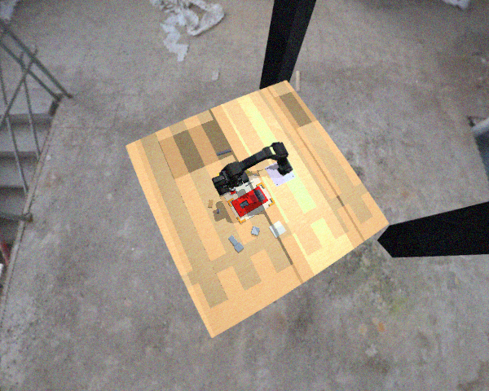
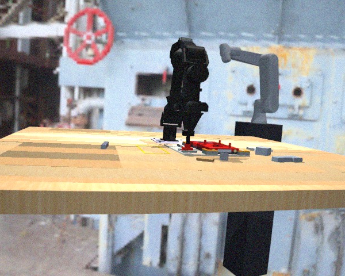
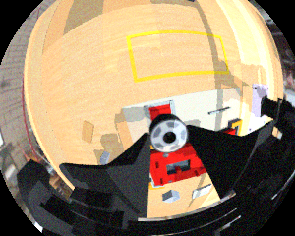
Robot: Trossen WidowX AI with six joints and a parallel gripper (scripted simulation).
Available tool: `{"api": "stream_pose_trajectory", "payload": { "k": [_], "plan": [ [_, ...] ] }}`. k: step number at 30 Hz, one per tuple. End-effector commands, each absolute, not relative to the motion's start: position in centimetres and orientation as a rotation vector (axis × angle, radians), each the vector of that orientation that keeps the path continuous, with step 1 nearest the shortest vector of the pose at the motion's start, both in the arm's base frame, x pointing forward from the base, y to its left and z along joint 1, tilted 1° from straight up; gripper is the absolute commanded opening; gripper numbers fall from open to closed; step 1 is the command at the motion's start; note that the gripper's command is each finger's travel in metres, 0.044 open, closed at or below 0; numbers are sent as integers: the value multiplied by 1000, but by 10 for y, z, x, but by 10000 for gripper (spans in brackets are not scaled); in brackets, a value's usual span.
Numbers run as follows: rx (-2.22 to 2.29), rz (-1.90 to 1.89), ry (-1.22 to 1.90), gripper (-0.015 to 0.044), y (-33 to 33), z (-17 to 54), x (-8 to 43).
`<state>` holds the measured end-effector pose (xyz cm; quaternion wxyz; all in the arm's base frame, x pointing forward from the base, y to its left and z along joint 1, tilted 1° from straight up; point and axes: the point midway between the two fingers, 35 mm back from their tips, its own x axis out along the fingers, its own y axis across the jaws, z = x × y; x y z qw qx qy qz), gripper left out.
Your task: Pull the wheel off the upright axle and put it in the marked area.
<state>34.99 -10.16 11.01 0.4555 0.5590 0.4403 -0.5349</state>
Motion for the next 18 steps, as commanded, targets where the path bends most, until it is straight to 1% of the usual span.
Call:
{"api": "stream_pose_trajectory", "payload": {
  "k": [1,18],
  "plan": [
    [1381,-1317,1088,0,-101,112,350],
    [1382,-1317,1087,0,-101,118,349]
  ]
}}
